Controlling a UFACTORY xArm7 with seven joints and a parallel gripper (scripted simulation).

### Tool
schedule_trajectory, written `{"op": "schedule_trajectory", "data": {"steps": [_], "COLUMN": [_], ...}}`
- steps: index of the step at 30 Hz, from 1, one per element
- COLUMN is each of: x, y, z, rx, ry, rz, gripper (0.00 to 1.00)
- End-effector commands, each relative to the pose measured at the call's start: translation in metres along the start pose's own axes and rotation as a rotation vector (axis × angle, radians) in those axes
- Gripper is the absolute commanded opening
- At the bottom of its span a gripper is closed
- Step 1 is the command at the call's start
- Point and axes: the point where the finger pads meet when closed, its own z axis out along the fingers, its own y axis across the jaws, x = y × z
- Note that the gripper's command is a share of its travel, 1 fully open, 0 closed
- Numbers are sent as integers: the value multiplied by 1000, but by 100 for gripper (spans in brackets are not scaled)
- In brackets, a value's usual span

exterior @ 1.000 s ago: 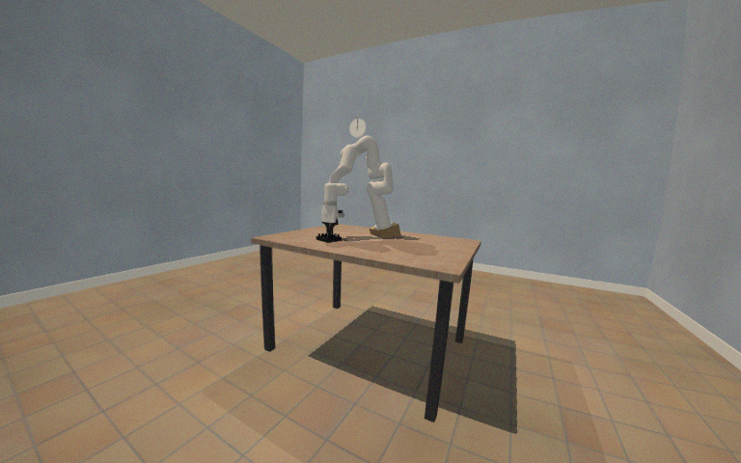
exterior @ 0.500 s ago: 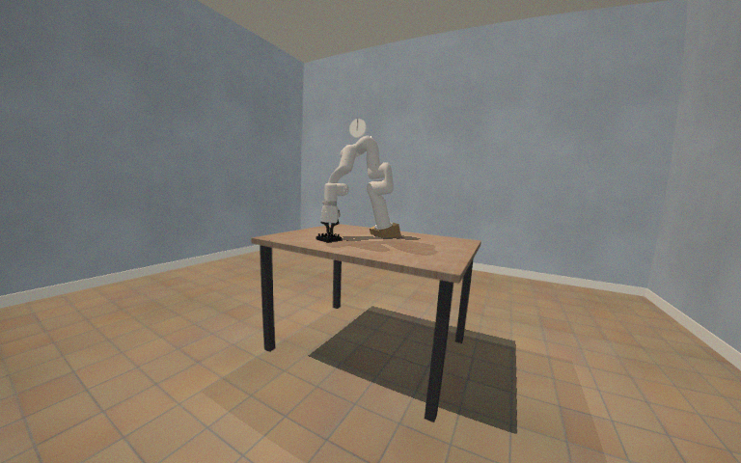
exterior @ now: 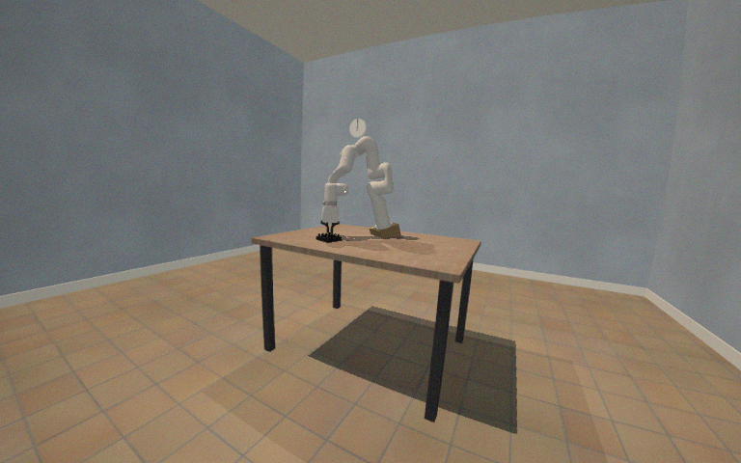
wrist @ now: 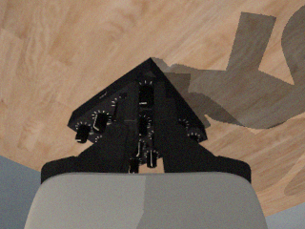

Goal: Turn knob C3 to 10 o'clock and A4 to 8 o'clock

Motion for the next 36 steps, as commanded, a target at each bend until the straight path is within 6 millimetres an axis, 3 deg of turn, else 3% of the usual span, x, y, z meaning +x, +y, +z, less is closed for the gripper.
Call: {"op": "schedule_trajectory", "data": {"steps": [1, 19, 36], "x": [0, 0, 0], "y": [-1, -1, -1], "z": [-1, -1, -1], "rx": [-6, -5, -4], "ry": [-9, -10, -10], "rz": [-134, -480, -653], "gripper": [8, 8, 8]}}
